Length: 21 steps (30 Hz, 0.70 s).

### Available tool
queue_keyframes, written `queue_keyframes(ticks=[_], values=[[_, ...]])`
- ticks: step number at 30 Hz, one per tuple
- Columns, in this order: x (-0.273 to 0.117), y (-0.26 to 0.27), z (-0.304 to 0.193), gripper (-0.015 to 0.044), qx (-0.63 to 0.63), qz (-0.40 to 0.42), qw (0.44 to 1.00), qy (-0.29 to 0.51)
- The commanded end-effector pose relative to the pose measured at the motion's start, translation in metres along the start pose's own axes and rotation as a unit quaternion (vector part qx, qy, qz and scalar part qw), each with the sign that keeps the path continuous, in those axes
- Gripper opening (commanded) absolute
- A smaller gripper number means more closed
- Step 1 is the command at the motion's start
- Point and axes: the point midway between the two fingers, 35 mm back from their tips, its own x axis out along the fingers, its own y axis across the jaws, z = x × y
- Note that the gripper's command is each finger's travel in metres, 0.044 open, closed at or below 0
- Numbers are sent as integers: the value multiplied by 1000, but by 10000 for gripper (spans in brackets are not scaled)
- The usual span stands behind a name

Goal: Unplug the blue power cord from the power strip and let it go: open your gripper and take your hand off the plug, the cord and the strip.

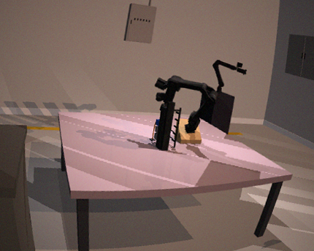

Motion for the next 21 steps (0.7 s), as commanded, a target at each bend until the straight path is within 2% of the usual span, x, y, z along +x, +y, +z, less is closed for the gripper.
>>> queue_keyframes(ticks=[1,4,21], values=[[6,68,38,160,422,186,869,178],[6,75,41,160,465,192,840,205],[6,74,40,160,465,192,840,205]])
